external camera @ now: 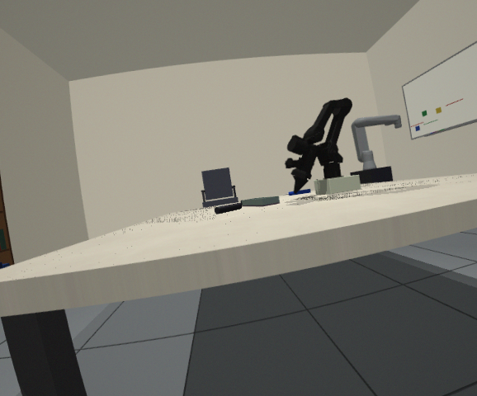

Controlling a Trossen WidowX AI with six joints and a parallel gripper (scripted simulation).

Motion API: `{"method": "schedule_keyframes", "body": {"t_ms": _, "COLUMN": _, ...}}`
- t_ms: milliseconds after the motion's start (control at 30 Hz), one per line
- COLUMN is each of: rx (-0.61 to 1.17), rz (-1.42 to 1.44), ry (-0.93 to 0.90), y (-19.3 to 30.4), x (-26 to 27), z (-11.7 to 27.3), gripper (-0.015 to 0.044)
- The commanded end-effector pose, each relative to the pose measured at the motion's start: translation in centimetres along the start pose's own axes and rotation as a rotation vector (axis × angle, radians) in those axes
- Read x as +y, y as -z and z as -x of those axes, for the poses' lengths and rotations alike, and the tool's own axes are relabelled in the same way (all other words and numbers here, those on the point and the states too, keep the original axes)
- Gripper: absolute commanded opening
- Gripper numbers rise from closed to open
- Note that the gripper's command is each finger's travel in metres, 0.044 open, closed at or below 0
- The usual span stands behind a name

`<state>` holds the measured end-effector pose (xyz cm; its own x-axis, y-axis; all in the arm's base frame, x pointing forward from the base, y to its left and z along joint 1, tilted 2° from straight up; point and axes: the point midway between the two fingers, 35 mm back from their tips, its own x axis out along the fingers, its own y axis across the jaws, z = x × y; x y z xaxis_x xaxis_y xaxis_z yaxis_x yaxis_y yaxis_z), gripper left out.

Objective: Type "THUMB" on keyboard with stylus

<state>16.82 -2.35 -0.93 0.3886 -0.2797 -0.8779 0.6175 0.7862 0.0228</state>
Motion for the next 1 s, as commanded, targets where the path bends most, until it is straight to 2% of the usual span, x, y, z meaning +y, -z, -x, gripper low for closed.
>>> {"method": "schedule_keyframes", "body": {"t_ms": 0, "rx": -0.008, "rz": 0.001, "ry": -0.012, "y": -1.0, "x": 0.2, "z": 1.5, "gripper": 0.0000}}
{"method": "schedule_keyframes", "body": {"t_ms": 167, "rx": -0.008, "rz": 0.001, "ry": -0.011, "y": -1.6, "x": 0.0, "z": 2.9, "gripper": 0.0000}}
{"method": "schedule_keyframes", "body": {"t_ms": 533, "rx": -0.003, "rz": 0.004, "ry": 0.000, "y": -1.5, "x": -0.1, "z": 2.7, "gripper": 0.0000}}
{"method": "schedule_keyframes", "body": {"t_ms": 967, "rx": 0.010, "rz": 0.434, "ry": 0.146, "y": -4.9, "x": 0.6, "z": 3.8, "gripper": 0.0000}}
